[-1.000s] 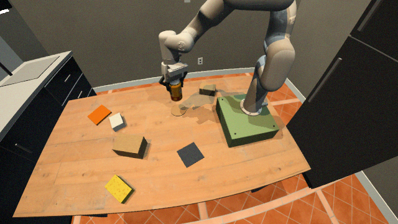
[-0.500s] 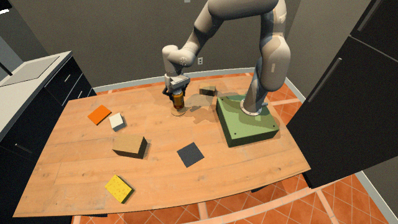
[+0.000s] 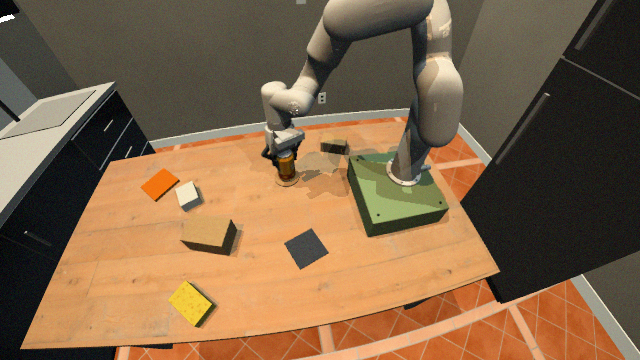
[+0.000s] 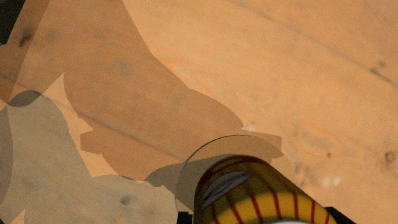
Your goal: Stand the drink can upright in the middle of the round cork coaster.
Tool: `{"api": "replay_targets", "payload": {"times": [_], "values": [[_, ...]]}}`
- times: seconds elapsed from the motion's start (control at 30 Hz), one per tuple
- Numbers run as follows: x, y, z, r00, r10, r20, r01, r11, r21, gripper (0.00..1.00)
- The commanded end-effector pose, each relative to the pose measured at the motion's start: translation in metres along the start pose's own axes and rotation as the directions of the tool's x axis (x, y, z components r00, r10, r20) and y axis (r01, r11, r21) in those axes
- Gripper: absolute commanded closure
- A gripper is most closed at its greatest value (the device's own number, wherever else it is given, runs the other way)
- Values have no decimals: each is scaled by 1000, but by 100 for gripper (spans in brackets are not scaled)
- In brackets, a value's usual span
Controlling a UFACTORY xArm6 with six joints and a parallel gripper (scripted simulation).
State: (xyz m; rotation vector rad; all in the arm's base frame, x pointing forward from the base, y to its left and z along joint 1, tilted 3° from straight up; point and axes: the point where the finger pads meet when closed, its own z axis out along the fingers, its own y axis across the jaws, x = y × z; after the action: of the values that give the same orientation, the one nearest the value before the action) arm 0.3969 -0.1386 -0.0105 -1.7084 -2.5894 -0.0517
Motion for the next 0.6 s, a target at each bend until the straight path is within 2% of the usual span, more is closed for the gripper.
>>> {"api": "replay_targets", "payload": {"times": [0.0,0.47,0.5,0.57], "values": [[-1,1,3,1000,0,3,0,1000,-4,100],[-1,1,4,1000,0,3,0,1000,-4,100],[-1,1,4,1000,0,3,0,1000,-4,0],[-1,1,4,1000,0,3,0,1000,-4,0]]}}
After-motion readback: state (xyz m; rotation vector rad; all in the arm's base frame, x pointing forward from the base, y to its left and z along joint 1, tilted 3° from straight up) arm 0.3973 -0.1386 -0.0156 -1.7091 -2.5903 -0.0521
